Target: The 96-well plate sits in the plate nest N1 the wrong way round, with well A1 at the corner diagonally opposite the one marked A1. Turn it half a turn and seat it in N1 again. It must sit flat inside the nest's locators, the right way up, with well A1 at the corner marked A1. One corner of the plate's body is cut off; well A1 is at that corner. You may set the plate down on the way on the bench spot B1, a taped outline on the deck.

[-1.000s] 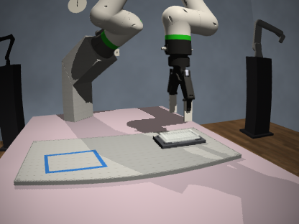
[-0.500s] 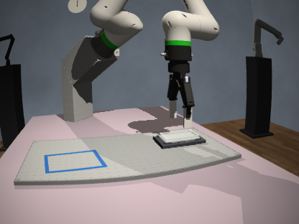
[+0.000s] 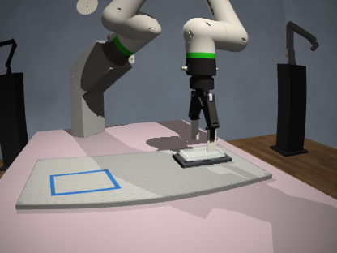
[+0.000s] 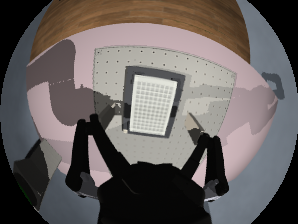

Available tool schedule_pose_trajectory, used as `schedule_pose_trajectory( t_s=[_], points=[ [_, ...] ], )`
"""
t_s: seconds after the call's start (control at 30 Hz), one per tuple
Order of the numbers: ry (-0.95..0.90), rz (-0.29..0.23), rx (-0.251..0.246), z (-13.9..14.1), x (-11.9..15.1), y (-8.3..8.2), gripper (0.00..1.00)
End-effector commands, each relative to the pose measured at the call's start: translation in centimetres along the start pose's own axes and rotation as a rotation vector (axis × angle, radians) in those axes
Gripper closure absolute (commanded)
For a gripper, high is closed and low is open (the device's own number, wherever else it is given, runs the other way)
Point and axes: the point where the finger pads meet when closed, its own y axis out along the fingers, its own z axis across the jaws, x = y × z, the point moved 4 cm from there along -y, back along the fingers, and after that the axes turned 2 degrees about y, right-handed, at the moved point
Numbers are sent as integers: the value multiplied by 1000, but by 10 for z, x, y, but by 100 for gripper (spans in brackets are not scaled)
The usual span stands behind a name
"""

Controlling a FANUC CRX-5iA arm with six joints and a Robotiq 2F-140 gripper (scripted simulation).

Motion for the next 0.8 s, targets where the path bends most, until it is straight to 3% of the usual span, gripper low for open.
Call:
schedule_pose_trajectory(
  t_s=[0.0, 0.3, 0.63, 0.67, 0.77],
  points=[
    [0, 0, 0, 0, 0, 6, 0],
    [0, 0, 0, 0, 0, 17, 0],
    [0, 0, 0, 0, 0, 17, 0],
    [0, 0, 0, 0, 0, 17, 100],
    [0, 0, 0, 0, 0, 17, 100]
  ],
)
